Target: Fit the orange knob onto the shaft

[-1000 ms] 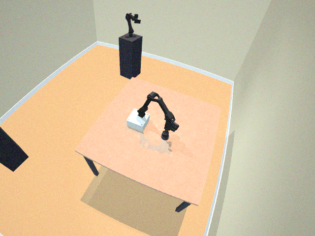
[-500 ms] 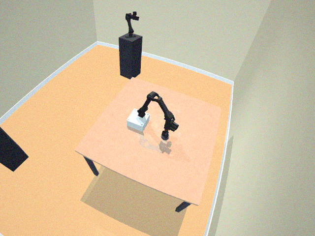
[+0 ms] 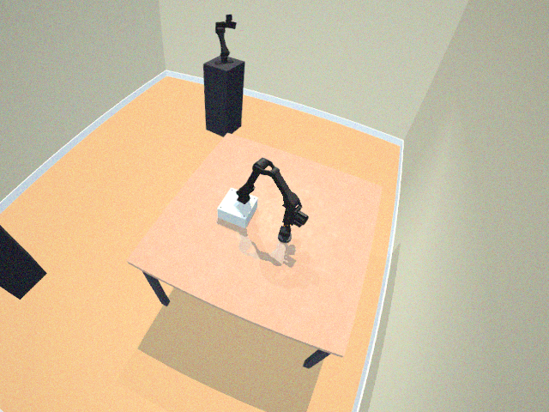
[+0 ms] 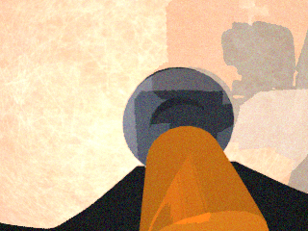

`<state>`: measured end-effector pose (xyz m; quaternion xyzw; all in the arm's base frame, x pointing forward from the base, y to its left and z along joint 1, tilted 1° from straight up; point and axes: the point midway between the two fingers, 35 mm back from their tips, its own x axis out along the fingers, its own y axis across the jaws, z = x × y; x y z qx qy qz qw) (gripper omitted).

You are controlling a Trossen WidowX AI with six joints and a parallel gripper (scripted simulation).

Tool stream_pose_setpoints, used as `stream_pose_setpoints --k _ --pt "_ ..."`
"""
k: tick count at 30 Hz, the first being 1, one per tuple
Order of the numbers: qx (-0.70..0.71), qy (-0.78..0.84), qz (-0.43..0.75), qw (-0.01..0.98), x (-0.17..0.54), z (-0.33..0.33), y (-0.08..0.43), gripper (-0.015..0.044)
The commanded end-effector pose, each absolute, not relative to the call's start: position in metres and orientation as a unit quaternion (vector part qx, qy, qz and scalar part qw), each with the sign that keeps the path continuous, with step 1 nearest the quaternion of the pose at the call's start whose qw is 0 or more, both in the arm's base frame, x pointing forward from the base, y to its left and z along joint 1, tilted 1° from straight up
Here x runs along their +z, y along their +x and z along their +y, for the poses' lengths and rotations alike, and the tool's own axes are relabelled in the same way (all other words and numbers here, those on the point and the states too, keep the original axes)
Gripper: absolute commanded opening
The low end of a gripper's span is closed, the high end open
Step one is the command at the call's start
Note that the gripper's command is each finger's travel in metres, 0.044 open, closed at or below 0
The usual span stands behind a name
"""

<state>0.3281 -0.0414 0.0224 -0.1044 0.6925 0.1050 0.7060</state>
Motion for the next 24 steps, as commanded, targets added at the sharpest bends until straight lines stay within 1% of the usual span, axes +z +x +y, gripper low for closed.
stream_pose_setpoints --k 1,24 --pt "0.106 -0.109 0.691 0.707 0.0237 -0.0422 0.3313 0.0" --pt "0.106 -0.109 0.691 0.707 0.0188 -0.0425 0.3332 0.0"
